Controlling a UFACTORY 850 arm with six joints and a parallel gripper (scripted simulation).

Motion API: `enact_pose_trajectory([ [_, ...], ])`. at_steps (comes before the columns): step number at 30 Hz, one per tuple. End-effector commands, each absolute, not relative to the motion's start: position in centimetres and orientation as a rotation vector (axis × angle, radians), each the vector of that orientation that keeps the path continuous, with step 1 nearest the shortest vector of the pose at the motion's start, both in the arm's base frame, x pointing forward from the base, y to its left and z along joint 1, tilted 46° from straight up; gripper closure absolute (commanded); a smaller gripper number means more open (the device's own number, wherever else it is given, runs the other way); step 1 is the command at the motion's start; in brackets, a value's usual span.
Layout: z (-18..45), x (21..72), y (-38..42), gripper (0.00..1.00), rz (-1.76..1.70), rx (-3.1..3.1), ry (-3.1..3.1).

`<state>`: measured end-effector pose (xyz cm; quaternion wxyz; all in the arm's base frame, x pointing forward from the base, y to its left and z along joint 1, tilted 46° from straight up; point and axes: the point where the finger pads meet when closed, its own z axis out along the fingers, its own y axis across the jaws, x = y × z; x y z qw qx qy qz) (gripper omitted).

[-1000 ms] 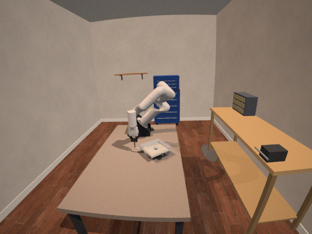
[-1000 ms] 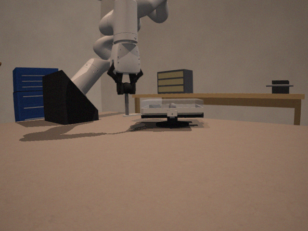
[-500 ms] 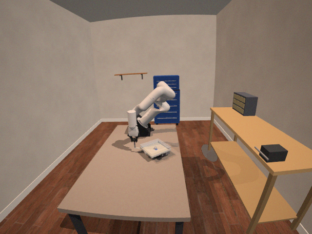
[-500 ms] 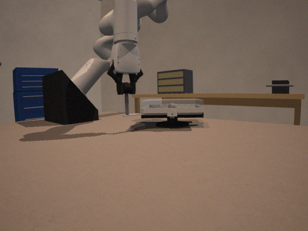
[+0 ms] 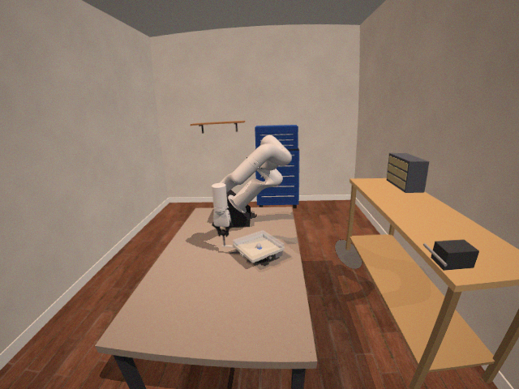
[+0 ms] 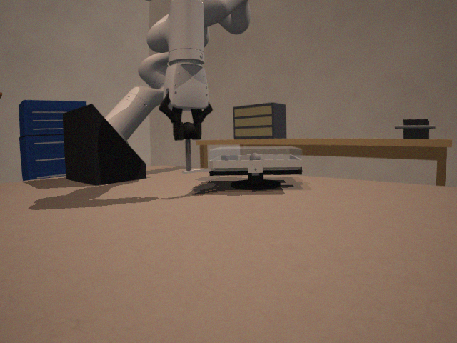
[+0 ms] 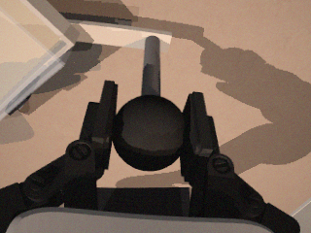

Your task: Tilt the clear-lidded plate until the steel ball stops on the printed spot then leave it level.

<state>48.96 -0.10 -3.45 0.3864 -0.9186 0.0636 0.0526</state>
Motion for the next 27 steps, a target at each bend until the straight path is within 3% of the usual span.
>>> enact_pose_trajectory([
  [1,-3.27,49.14,-0.21,1.0,0.131,-2.338,0.162],
  [27,-3.37,48.97,-0.15,1.0,0.131,-2.338,0.162],
])
